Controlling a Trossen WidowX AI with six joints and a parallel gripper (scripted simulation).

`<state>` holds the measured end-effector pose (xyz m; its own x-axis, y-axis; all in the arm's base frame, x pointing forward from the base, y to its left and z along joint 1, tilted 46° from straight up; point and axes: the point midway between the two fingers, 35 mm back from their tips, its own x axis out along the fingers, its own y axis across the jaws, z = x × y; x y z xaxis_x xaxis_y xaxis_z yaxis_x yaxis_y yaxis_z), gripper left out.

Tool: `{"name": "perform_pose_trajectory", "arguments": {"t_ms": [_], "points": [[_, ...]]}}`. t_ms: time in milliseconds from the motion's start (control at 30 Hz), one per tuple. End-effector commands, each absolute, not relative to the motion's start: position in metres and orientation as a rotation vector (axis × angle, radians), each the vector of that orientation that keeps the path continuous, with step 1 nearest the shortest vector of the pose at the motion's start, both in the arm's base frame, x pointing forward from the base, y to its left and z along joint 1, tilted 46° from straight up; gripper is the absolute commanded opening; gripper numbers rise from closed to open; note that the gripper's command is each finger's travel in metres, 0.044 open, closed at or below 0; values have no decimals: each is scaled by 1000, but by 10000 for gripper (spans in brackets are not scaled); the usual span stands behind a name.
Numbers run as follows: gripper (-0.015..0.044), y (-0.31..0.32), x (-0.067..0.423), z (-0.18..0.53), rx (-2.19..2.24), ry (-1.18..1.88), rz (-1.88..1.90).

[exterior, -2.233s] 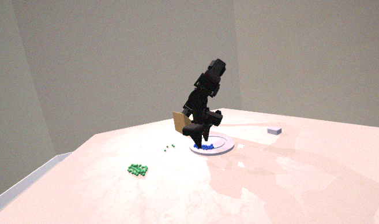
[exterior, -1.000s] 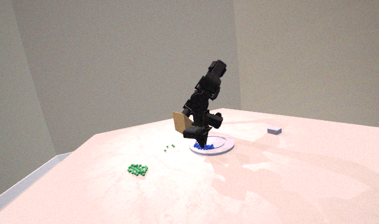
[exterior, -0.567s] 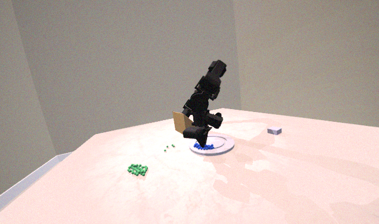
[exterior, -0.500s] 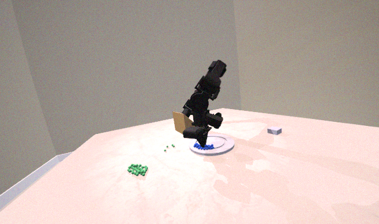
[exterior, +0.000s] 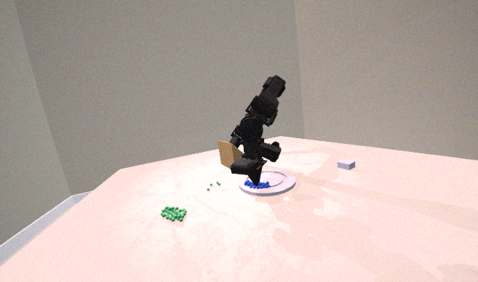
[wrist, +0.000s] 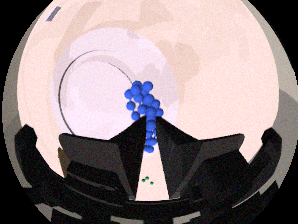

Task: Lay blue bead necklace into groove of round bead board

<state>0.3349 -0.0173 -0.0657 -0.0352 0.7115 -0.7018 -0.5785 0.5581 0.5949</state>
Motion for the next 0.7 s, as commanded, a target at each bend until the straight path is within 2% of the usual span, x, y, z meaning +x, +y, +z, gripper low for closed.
{"name": "perform_pose_trajectory", "arguments": {"t_ms": [0, 667], "points": [[0, -18, 335, -66, 132, 1223, 1040], [0, -1, 328, -39, 140, 1222, 1039]]}}
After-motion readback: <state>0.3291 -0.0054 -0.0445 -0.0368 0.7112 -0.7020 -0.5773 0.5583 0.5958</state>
